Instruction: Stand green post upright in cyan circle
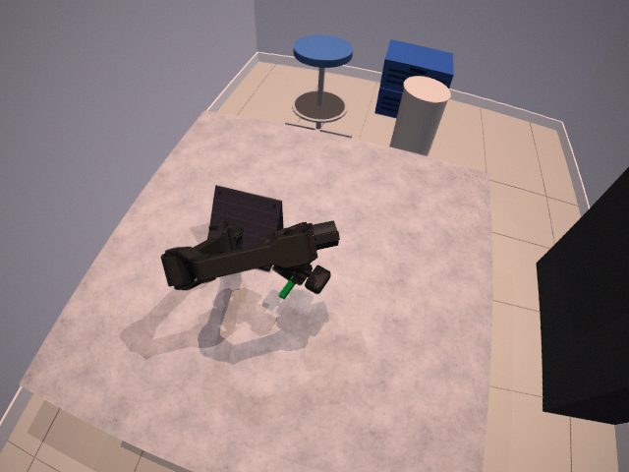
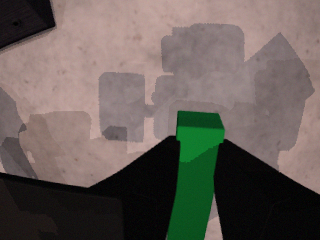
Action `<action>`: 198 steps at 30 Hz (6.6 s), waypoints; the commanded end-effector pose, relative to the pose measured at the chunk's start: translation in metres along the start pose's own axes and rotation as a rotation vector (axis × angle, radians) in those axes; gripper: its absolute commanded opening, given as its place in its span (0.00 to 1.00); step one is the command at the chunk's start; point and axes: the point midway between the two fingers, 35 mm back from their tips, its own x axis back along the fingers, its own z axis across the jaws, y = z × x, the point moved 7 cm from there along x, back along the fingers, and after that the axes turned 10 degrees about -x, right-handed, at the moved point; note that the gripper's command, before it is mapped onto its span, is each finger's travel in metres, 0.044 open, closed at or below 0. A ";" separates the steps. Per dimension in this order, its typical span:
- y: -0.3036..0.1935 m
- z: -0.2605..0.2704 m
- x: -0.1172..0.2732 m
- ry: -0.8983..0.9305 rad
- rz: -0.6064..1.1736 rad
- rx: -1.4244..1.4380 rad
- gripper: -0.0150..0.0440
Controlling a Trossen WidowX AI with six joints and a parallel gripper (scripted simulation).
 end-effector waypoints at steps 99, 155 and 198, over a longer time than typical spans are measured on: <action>0.220 0.095 0.013 0.101 -0.069 0.265 0.29; 0.198 0.079 -0.017 0.415 -0.381 0.261 0.29; 0.180 0.068 -0.033 0.550 -0.692 0.252 0.29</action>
